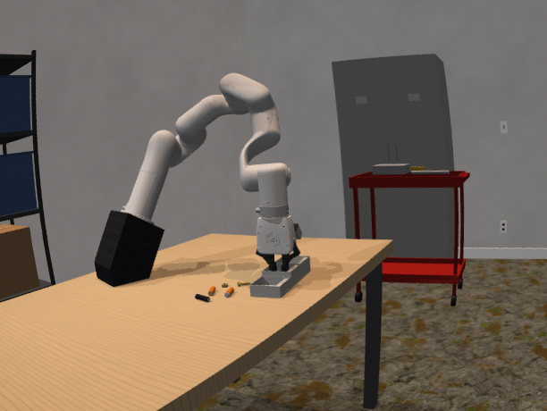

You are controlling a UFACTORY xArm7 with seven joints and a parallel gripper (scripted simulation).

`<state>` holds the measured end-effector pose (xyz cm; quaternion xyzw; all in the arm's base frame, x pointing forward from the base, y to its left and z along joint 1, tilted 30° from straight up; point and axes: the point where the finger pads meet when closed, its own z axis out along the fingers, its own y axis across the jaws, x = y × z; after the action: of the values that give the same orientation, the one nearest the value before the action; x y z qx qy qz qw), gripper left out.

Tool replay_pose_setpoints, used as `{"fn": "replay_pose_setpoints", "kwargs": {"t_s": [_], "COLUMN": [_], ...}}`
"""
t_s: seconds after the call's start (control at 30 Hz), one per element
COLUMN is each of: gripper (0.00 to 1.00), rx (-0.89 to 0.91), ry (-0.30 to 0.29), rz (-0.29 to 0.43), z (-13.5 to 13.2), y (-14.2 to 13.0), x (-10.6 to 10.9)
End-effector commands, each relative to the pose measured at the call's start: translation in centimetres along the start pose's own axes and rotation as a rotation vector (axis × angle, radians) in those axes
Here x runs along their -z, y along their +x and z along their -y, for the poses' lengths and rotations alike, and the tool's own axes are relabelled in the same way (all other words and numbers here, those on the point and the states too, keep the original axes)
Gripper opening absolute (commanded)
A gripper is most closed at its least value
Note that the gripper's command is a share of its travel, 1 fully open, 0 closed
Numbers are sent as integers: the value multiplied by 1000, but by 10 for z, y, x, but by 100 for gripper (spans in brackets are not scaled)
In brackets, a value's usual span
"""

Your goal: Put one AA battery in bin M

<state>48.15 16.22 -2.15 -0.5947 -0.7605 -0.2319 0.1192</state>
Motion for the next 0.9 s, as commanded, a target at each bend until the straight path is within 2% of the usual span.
{"fn": "replay_pose_setpoints", "kwargs": {"t_s": [0.0, 0.3, 0.87], "gripper": [28, 28, 28], "rx": [-1, -1, -1], "ry": [-4, -4, -4], "rz": [1, 1, 1], "z": [-2, -2, -1], "y": [-1, -1, -1], "x": [2, 2, 22]}}
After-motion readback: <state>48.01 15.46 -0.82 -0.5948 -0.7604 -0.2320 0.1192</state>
